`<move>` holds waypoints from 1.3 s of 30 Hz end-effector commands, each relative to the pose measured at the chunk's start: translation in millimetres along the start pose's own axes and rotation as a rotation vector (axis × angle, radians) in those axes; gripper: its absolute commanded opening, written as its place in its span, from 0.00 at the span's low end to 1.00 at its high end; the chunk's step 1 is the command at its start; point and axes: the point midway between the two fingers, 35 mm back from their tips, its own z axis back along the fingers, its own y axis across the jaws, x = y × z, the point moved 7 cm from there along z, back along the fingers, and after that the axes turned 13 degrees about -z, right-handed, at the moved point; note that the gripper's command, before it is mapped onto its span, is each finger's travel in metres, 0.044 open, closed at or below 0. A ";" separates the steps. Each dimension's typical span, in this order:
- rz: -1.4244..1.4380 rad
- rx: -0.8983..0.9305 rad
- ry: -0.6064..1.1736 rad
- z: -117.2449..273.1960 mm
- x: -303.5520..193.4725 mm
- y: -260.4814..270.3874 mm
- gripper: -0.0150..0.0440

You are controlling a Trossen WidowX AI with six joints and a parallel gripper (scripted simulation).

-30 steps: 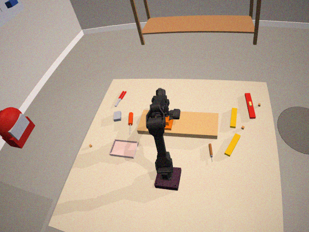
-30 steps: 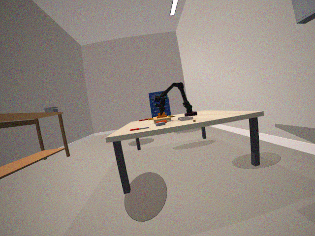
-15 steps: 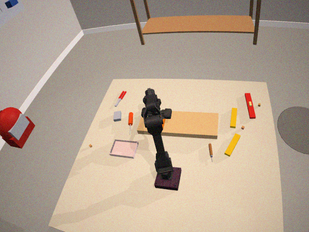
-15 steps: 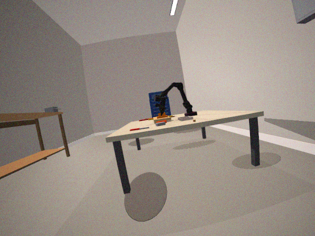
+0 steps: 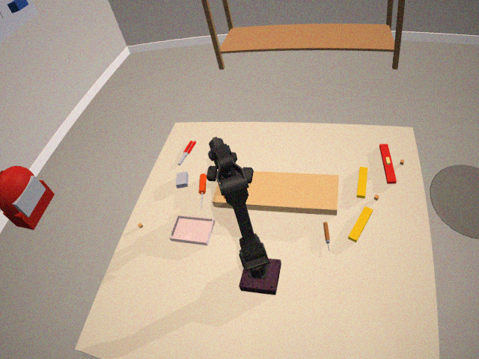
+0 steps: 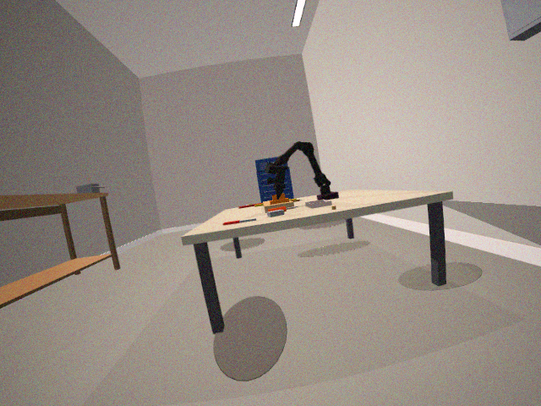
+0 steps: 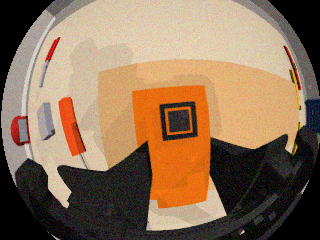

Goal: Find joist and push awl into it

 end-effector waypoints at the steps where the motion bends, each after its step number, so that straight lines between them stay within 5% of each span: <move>1: 0.003 0.004 0.001 -0.1 -3.3 15.8 0.25; 17: 0.003 0.004 0.001 0.0 -4.1 19.4 0.25; 39: 0.006 -0.003 -0.001 -0.7 13.9 -57.1 0.25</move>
